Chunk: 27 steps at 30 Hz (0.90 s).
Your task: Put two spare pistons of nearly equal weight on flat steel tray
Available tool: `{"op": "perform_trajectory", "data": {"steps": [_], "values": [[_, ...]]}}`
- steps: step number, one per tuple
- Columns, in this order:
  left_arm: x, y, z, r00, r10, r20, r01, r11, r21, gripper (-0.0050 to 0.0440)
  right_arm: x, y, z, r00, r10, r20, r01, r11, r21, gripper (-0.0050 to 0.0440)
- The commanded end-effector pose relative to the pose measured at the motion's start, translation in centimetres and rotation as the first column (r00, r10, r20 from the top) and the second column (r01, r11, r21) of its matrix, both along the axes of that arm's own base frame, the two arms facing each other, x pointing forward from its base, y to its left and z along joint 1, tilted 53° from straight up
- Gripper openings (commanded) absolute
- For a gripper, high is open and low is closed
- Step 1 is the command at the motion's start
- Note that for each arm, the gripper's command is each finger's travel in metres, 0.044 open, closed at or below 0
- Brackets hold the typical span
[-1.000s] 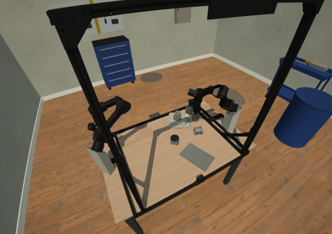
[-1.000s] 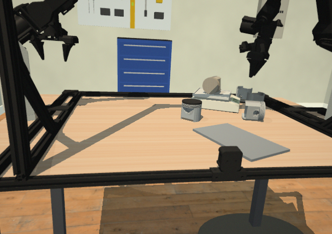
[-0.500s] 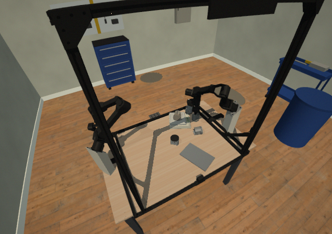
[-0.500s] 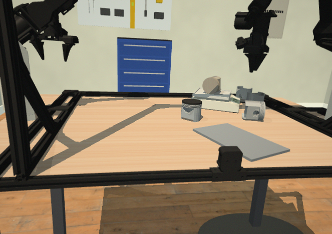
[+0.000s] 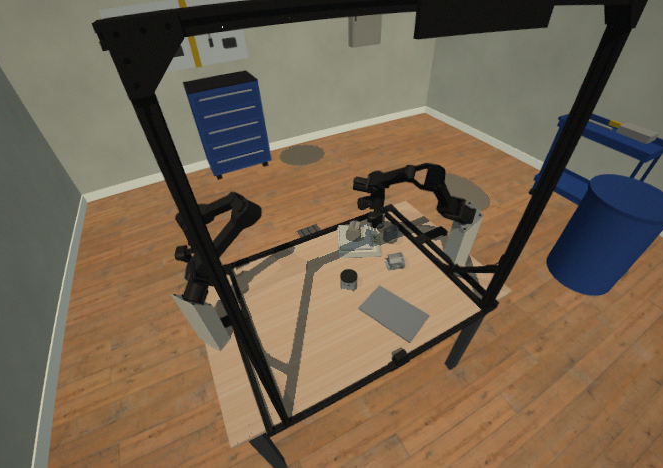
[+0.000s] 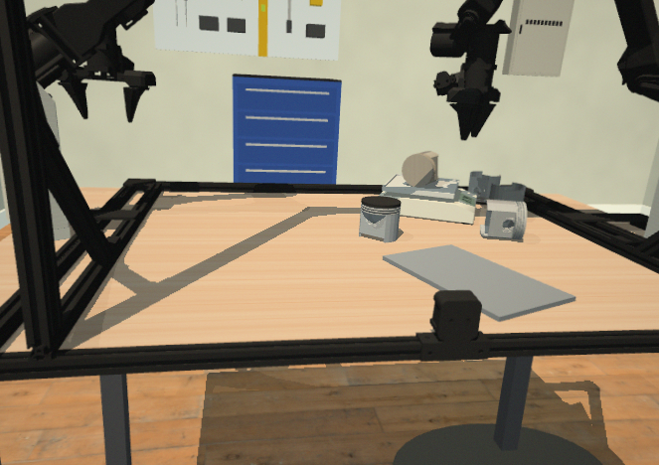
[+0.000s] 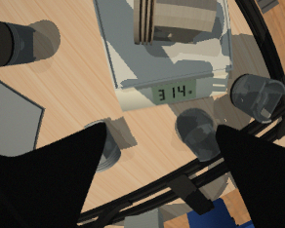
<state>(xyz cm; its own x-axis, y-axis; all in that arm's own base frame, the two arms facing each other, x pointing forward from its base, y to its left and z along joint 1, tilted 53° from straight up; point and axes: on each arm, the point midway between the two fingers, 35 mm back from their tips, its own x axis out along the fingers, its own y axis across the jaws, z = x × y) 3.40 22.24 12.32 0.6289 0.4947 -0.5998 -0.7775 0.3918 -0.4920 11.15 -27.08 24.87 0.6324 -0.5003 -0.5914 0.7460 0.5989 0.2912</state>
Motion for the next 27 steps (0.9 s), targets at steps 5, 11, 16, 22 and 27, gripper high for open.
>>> {"op": "perform_trajectory", "data": {"steps": [5, 11, 16, 22, 27], "values": [[0.0, 0.0, 0.0, 1.0, -0.001, 0.001, 0.001, 1.0, 0.001, 0.044, 0.8, -2.0, 2.1, 1.0, -0.006, -0.003, 0.006, 1.0, 0.013, 0.0378], [0.0, 0.0, 0.0, 1.0, -0.001, 0.001, 0.001, 1.0, 0.001, 0.044, 1.5, -3.8, 4.3, 1.0, -0.006, -0.003, 0.006, 1.0, 0.013, 0.0378], [0.0, 0.0, 0.0, 1.0, -0.001, 0.001, 0.001, 1.0, 0.001, 0.044, 2.1, -5.3, 6.2, 1.0, -0.006, -0.003, 0.006, 1.0, 0.013, 0.0378], [0.0, 0.0, 0.0, 1.0, -0.001, 0.001, 0.001, 1.0, 0.001, 0.044, 2.6, -6.5, 7.8, 1.0, -0.006, -0.003, 0.006, 1.0, 0.013, 0.0378], [0.0, 0.0, 0.0, 1.0, -0.001, 0.001, 0.001, 1.0, 0.001, 0.044, 2.7, -6.7, 8.0, 0.996, 0.058, -0.069, -0.06, 0.997, -0.039, 0.0378]]}}
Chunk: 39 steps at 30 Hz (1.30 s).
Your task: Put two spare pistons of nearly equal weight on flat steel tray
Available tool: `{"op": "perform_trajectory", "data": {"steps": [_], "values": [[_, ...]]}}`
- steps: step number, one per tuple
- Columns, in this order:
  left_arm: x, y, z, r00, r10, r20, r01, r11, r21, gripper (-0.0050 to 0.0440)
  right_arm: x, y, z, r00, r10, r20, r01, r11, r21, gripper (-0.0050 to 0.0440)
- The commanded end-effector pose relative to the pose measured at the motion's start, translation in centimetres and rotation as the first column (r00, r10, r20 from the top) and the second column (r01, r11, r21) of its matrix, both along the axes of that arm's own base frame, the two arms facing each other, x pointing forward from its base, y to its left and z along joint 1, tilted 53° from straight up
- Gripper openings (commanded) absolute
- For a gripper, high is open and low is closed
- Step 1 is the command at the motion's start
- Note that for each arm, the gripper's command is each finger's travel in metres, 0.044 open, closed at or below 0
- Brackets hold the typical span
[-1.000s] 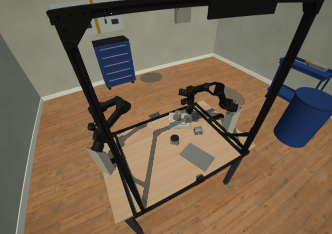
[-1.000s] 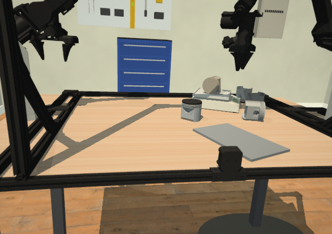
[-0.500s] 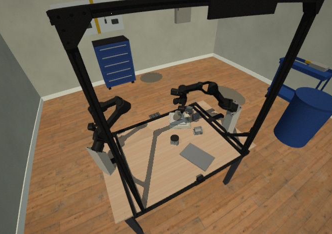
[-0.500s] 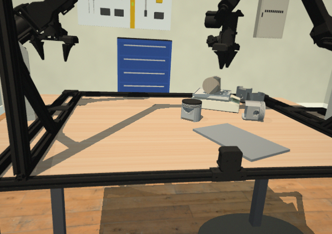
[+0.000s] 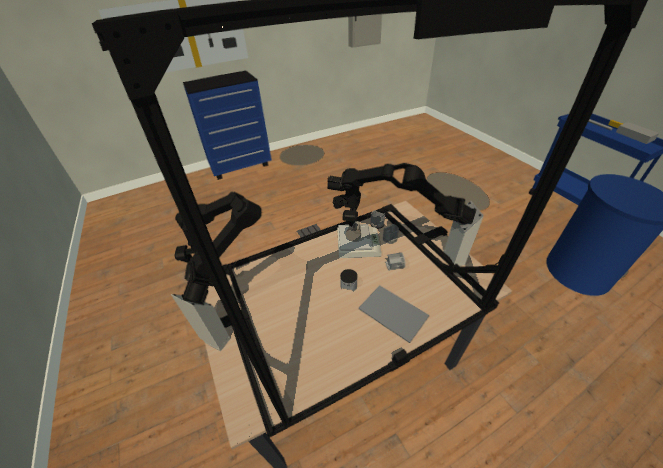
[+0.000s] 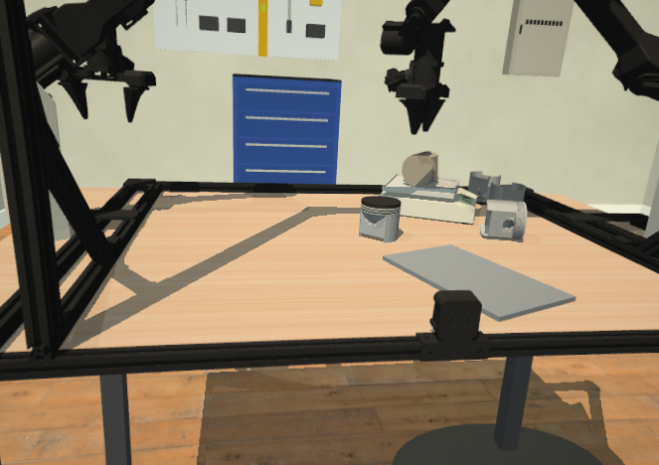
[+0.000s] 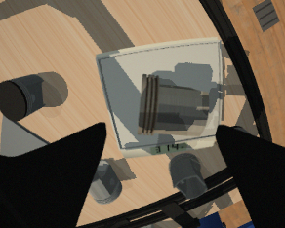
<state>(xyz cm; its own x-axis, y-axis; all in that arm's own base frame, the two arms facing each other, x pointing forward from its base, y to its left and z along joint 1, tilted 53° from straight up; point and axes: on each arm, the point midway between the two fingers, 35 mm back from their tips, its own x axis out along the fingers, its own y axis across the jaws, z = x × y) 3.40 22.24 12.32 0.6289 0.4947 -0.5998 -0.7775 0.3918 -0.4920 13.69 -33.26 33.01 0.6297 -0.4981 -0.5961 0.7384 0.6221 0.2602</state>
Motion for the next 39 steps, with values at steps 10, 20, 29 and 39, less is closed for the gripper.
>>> {"op": "perform_trajectory", "data": {"steps": [10, 20, 29, 39], "values": [[0.02, -0.01, 0.02, 1.0, -0.001, 0.001, 0.001, 1.0, 0.001, 0.044, 0.14, -0.5, -0.18, 0.971, 0.152, -0.183, -0.174, 0.978, -0.111, 0.0378], [0.02, -0.01, 0.02, 1.0, -0.001, 0.001, 0.001, 1.0, 0.001, 0.044, 0.14, -0.5, -0.18, 0.892, 0.269, -0.363, -0.355, 0.914, -0.196, 0.0378], [0.02, -0.01, 0.02, 1.0, -0.001, 0.001, 0.001, 1.0, 0.001, 0.044, 0.14, -0.5, -0.18, 0.809, 0.326, -0.488, -0.481, 0.846, -0.231, 0.0378], [0.02, -0.01, 0.02, 1.0, -0.001, 0.001, 0.001, 1.0, 0.001, 0.044, 0.14, -0.5, -0.18, 0.658, 0.37, -0.655, -0.648, 0.721, -0.244, 0.0378]]}}
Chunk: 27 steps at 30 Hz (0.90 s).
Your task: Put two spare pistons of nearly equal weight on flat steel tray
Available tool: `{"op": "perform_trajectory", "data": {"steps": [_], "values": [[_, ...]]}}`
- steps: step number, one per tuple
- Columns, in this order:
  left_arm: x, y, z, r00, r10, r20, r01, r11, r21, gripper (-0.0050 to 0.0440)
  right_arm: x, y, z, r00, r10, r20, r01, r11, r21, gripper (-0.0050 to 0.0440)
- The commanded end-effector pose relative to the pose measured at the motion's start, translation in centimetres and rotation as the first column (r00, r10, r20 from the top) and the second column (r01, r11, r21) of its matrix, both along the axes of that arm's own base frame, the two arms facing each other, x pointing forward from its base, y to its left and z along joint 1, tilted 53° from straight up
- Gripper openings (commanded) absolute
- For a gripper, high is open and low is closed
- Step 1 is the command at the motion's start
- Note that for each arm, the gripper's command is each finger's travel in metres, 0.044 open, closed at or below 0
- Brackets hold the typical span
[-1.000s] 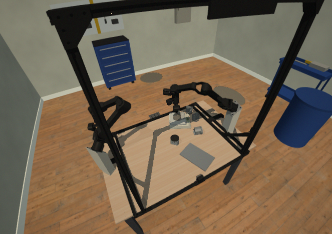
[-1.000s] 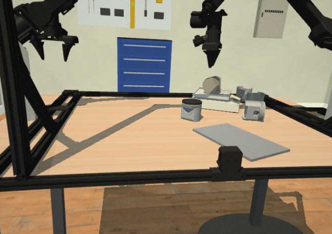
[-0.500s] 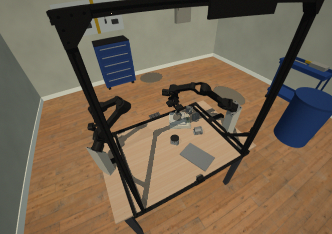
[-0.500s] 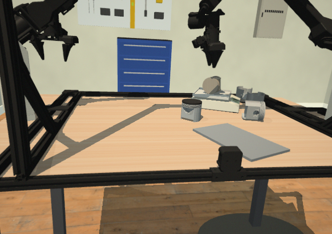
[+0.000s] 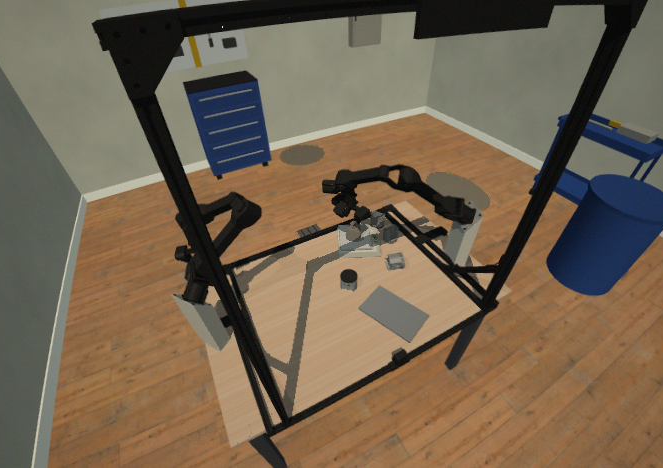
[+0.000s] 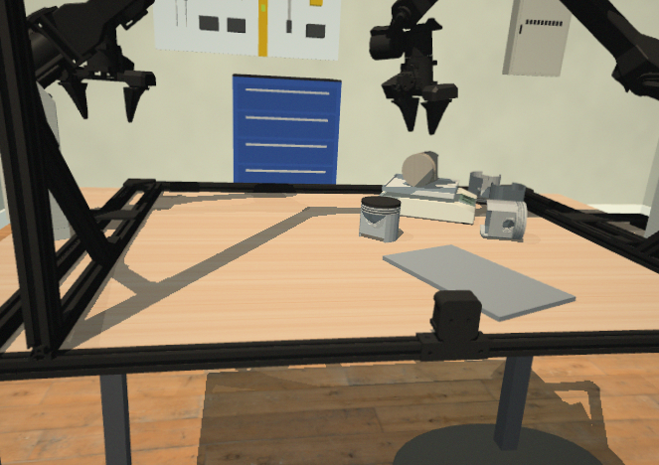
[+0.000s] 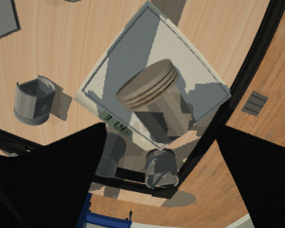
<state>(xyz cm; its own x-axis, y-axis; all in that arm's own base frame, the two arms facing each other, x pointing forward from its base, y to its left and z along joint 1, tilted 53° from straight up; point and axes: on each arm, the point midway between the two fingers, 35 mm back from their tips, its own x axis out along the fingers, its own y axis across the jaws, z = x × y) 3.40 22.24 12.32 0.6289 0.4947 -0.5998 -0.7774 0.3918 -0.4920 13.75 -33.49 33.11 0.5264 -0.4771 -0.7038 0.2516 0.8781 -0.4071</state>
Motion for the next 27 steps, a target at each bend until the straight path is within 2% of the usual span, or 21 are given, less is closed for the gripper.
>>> {"op": "perform_trajectory", "data": {"steps": [1, 3, 9, 18, 20, 24, 27], "values": [[0.02, -0.01, 0.02, 1.0, -0.001, 0.001, 0.001, 1.0, 0.001, 0.044, 0.07, -0.27, -0.29, 0.995, 0.065, -0.075, -0.069, 0.997, -0.045, 0.0378], [0.02, -0.01, 0.02, 1.0, -0.001, 0.001, 0.001, 1.0, 0.001, 0.044, 0.07, -0.27, -0.29, 0.995, 0.065, -0.075, -0.069, 0.997, -0.045, 0.0378], [0.02, -0.01, 0.02, 1.0, -0.001, 0.001, 0.001, 1.0, 0.001, 0.044, 0.07, -0.27, -0.29, 0.972, 0.152, -0.18, -0.174, 0.978, -0.113, 0.0378], [0.02, -0.01, 0.02, 1.0, -0.001, 0.001, 0.001, 1.0, 0.001, 0.044, 0.07, -0.27, -0.29, 0.903, 0.259, -0.343, -0.337, 0.922, -0.19, 0.0378], [0.02, -0.01, 0.02, 1.0, -0.001, 0.001, 0.001, 1.0, 0.001, 0.044, 0.07, -0.27, -0.29, 0.903, 0.259, -0.343, -0.337, 0.922, -0.19, 0.0378], [0.02, -0.01, 0.02, 1.0, -0.001, 0.001, 0.001, 1.0, 0.001, 0.044, 0.08, -0.26, -0.29, 0.856, 0.299, -0.422, -0.415, 0.883, -0.217, 0.0378], [0.02, -0.01, 0.02, 1.0, -0.001, 0.001, 0.001, 1.0, 0.001, 0.044, 0.39, -0.51, -0.59, 0.856, 0.299, -0.422, -0.415, 0.883, -0.217, 0.0378]]}}
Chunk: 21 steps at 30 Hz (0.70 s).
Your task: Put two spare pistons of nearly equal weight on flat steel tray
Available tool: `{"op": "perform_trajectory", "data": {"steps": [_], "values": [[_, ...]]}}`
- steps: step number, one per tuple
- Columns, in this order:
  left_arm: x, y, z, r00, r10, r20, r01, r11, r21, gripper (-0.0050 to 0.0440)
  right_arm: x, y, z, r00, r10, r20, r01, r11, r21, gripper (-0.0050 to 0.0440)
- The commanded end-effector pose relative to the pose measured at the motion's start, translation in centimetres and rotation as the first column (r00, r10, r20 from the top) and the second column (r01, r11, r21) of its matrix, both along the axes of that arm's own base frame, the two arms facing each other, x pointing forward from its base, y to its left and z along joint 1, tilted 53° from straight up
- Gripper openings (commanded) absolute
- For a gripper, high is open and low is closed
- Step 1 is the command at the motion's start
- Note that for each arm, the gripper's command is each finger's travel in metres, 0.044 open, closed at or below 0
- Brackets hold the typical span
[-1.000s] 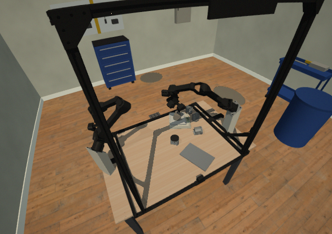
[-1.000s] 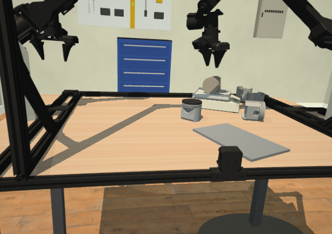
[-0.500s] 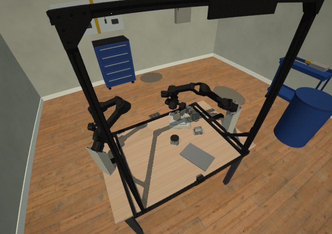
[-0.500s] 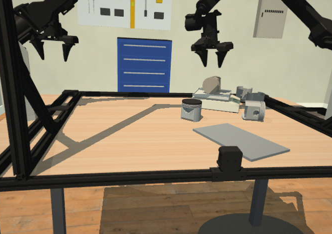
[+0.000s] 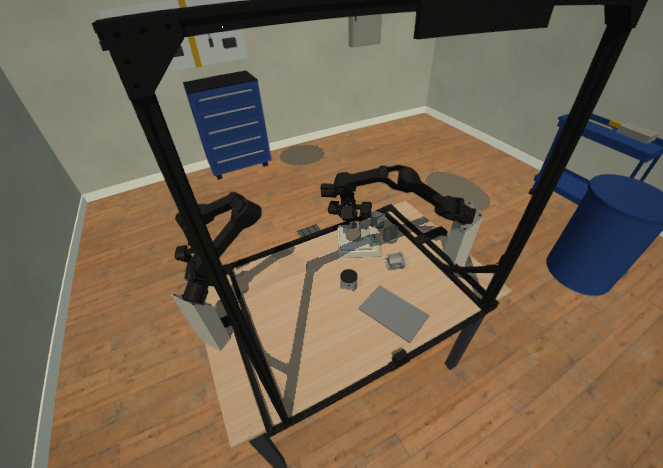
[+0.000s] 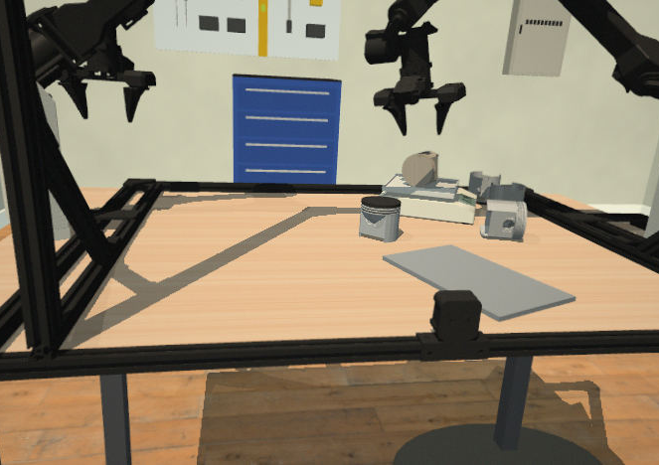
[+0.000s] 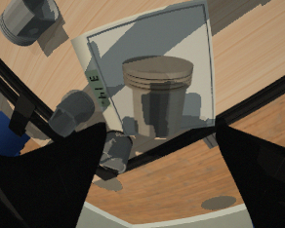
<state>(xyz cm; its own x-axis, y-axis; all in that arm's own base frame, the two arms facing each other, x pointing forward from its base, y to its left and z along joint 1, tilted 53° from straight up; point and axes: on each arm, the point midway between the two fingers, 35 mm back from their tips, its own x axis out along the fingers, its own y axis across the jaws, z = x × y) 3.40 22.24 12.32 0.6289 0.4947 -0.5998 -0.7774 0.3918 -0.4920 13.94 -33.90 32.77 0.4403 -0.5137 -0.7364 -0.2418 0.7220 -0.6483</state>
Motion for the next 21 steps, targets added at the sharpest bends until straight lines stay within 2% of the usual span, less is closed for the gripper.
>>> {"op": "perform_trajectory", "data": {"steps": [1, 21], "values": [[0.0, 0.0, 0.0, 1.0, -0.001, 0.001, 0.001, 1.0, 0.001, 0.044, 0.3, -0.2, -0.4, 0.999, 0.022, -0.027, -0.022, 1.0, -0.018, 0.0378], [0.0, 0.0, 0.0, 1.0, -0.001, 0.001, 0.001, 1.0, 0.001, 0.044, 1.5, -1.4, -2.1, 0.999, 0.021, -0.028, -0.021, 1.0, -0.012, 0.0378]]}}
